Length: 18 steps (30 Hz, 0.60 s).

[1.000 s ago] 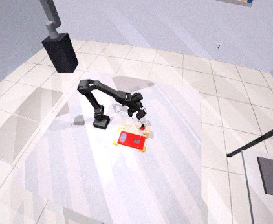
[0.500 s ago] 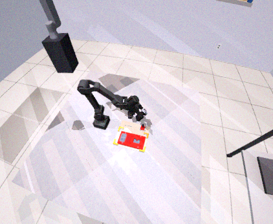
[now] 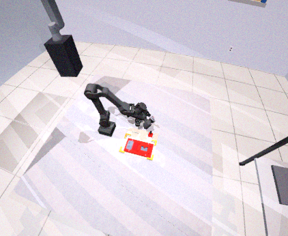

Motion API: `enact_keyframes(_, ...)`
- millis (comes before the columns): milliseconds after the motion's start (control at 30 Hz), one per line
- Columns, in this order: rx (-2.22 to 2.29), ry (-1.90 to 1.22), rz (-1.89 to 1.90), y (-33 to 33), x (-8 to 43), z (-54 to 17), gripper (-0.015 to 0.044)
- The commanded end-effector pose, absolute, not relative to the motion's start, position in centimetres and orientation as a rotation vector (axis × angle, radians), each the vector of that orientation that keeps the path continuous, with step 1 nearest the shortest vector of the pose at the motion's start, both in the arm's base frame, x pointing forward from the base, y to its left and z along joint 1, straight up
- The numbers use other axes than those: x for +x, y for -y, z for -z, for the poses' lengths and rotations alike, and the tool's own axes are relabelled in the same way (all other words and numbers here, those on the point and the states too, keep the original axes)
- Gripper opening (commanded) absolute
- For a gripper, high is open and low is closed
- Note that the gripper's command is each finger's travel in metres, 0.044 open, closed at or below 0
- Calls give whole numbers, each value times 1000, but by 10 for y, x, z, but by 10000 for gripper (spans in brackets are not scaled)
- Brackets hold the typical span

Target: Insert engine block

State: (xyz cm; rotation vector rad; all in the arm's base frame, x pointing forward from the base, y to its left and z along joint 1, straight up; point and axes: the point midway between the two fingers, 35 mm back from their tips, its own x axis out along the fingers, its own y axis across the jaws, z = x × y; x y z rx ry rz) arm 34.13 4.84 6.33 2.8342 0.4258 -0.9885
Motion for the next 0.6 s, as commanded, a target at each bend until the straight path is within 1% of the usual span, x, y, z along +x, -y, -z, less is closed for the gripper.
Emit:
enact_keyframes(0, 2834, -431, 1005, -49, 338, -54, 0)
enact_keyframes(567, 2834, -431, 1006, -49, 339, -33, 0)
